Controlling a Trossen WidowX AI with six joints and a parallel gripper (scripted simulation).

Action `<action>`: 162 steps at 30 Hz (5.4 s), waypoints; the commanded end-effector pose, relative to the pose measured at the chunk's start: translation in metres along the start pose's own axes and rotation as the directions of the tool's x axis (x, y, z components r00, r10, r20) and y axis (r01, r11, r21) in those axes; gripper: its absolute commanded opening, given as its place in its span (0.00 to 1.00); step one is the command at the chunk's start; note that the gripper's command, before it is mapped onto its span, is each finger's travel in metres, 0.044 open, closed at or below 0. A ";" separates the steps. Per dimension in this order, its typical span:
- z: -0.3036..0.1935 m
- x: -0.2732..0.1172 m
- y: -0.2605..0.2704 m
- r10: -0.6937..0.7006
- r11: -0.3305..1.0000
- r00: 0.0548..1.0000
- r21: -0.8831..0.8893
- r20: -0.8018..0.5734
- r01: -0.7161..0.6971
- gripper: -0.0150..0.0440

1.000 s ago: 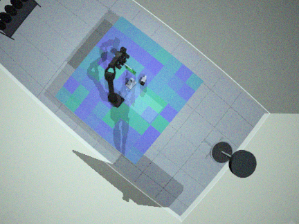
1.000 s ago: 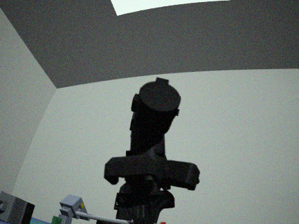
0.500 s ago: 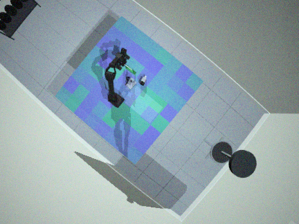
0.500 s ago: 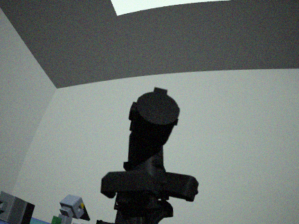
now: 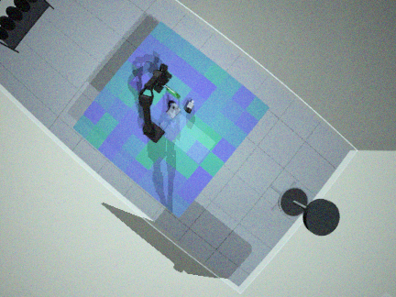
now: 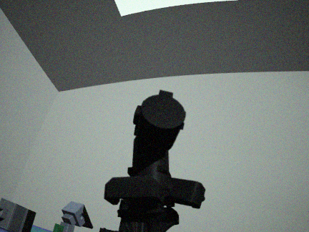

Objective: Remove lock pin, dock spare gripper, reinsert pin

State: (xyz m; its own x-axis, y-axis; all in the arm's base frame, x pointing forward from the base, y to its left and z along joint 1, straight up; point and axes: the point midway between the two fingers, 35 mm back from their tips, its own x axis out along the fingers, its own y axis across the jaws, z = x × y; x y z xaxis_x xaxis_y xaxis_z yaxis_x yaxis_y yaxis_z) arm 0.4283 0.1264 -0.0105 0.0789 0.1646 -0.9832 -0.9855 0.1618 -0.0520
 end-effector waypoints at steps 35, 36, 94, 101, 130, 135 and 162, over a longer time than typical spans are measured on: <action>-0.037 -0.124 -0.003 0.014 1.000 0.999 -0.006 -0.039 -0.014 0.56; -0.042 -0.131 -0.003 0.017 1.000 0.999 -0.006 -0.043 -0.017 0.56; -0.066 -0.005 0.000 0.018 1.000 0.999 -0.006 -0.045 -0.018 0.56; -0.066 -0.004 0.000 0.018 1.000 0.999 -0.006 -0.045 -0.018 0.51; -0.061 -0.033 0.001 0.025 1.000 0.999 -0.002 -0.043 -0.025 0.25; -0.062 -0.029 0.001 0.025 1.000 0.999 -0.002 -0.043 -0.025 0.25; -0.118 -0.052 -0.002 0.024 1.000 0.998 -0.001 -0.050 -0.024 0.25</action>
State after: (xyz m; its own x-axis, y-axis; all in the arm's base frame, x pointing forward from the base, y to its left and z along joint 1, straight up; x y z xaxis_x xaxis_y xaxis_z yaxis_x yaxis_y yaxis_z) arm 0.4087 0.0024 0.0228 0.0489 0.1190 -0.9917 -0.9864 0.1620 -0.0292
